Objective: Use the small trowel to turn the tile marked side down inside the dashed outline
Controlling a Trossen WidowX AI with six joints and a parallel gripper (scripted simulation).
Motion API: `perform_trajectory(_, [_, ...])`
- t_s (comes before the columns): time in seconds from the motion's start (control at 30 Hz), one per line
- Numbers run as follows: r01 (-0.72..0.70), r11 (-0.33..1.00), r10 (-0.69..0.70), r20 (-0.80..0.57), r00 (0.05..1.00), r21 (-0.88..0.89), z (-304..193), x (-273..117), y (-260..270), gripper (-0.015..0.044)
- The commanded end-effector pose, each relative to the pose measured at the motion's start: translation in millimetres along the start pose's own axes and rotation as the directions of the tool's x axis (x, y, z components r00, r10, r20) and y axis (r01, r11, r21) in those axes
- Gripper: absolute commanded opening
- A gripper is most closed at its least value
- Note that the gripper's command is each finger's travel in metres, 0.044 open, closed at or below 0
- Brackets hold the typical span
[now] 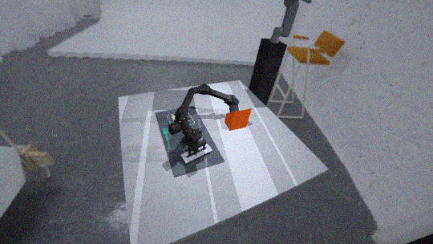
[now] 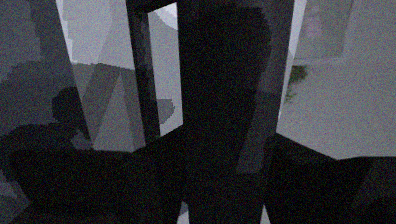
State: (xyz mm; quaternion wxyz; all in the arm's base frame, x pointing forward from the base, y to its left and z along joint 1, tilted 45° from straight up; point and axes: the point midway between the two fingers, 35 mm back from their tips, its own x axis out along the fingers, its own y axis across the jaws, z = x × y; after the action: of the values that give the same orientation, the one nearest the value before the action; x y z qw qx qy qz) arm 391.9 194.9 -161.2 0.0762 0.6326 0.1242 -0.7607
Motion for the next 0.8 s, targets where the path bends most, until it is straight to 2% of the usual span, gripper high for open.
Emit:
perform_trajectory(0.0, [0.012, 1.0, -0.012, -0.005, 1.0, -0.009, -2.5, 0.5, 0.7, 0.0])
perform_trajectory(0.7, [0.011, 1.0, -0.011, -0.004, 1.0, -0.008, -2.9, 21.1, 25.0, 0.0])
perform_trajectory(0.77, [0.011, 1.0, -0.011, -0.004, 1.0, -0.008, -2.9, 21.1, 25.0, 0.0053])
